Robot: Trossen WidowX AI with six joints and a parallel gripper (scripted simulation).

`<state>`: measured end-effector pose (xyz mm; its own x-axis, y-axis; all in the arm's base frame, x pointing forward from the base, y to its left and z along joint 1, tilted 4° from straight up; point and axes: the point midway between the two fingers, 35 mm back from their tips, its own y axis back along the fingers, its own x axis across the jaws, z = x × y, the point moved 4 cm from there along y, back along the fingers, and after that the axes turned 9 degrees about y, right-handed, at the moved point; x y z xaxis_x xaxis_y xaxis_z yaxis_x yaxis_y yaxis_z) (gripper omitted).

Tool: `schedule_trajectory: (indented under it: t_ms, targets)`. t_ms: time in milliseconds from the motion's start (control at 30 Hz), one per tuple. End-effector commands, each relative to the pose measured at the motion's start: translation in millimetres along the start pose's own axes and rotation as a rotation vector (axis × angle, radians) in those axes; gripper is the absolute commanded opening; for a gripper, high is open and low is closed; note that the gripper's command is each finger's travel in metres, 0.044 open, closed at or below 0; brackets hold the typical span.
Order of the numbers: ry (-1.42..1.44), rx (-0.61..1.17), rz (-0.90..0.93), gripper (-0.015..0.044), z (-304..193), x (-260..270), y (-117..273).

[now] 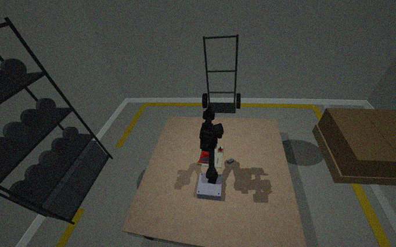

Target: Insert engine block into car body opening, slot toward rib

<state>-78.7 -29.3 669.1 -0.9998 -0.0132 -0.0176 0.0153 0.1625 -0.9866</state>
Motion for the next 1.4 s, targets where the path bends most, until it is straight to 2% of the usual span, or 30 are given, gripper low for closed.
schedule_trajectory:
  t_ms: [0,33,333,667,1000,1367]
  targets:
    - [0.000,0.000,0.000,0.0426,0.0,0.0,0.0]
    - [-0.003,0.000,0.001,0.0440,0.3,0.4,0.1]
    - [-0.169,-0.014,0.097,0.0440,22.0,28.0,5.7]
    - [-0.429,-0.098,0.302,0.0440,76.2,72.2,19.9]
    - [-0.623,-0.185,0.413,0.0440,124.2,76.1,33.4]
    - [-0.867,-0.388,0.595,0.0440,208.4,73.6,65.0]
